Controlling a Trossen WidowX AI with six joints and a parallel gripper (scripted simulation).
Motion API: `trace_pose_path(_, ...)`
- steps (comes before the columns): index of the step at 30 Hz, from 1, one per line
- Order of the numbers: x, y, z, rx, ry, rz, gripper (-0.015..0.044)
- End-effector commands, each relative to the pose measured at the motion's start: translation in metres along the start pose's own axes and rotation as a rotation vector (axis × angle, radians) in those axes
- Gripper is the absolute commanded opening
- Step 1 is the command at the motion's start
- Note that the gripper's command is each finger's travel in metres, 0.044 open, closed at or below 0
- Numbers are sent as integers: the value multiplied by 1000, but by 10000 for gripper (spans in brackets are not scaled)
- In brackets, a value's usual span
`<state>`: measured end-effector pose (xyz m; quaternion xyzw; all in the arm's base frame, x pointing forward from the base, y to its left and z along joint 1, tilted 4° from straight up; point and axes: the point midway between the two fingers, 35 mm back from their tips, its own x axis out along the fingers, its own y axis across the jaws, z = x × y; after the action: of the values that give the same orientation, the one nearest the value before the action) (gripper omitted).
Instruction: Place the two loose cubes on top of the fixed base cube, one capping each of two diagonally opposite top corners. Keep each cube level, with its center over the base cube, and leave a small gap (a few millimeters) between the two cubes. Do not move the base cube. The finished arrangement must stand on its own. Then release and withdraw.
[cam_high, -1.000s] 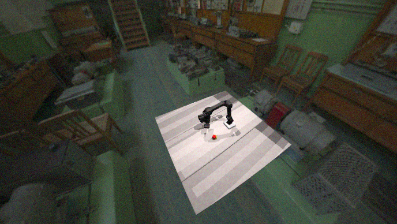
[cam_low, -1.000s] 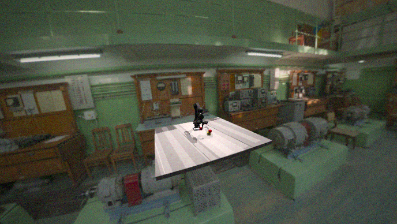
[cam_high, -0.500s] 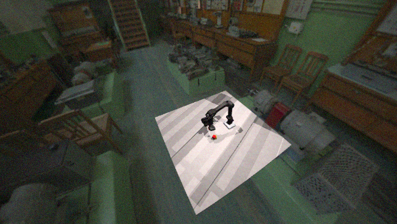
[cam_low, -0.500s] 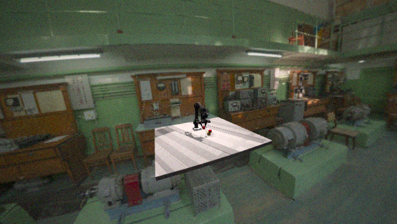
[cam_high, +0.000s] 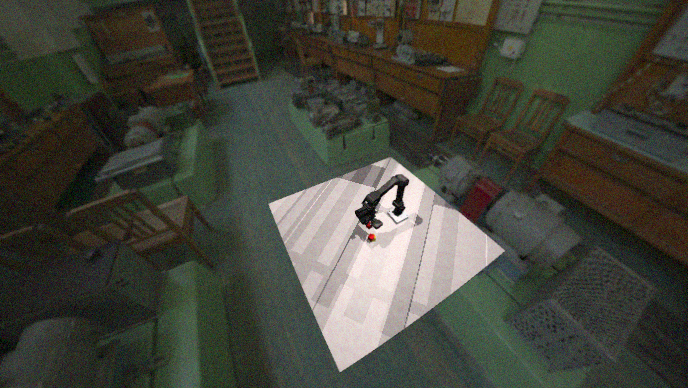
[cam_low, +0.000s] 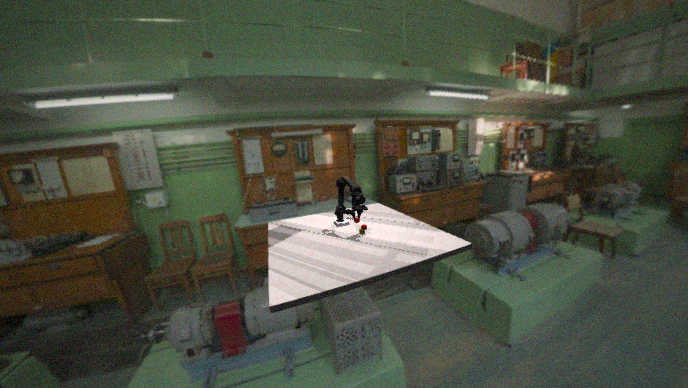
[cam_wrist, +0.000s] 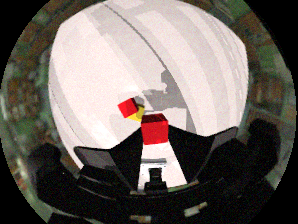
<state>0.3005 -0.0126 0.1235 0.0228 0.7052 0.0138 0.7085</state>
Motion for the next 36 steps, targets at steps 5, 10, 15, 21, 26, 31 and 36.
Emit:
trace_pose_path(5, 1, 22, -8, -216, -4, 5, 105)
trace_pose_path(10, 2, 34, -13, -328, -4, 7, 105)
trace_pose_path(15, 3, 34, -13, -333, -4, 7, 105)
trace_pose_path(21, 19, 34, -14, -335, -4, 7, 105)
trace_pose_path(26, 32, 34, -16, -337, -3, 7, 105)
trace_pose_path(31, 33, 34, -16, -337, -3, 7, 105)
trace_pose_path(36, 33, 34, -16, -337, -3, 7, 105)
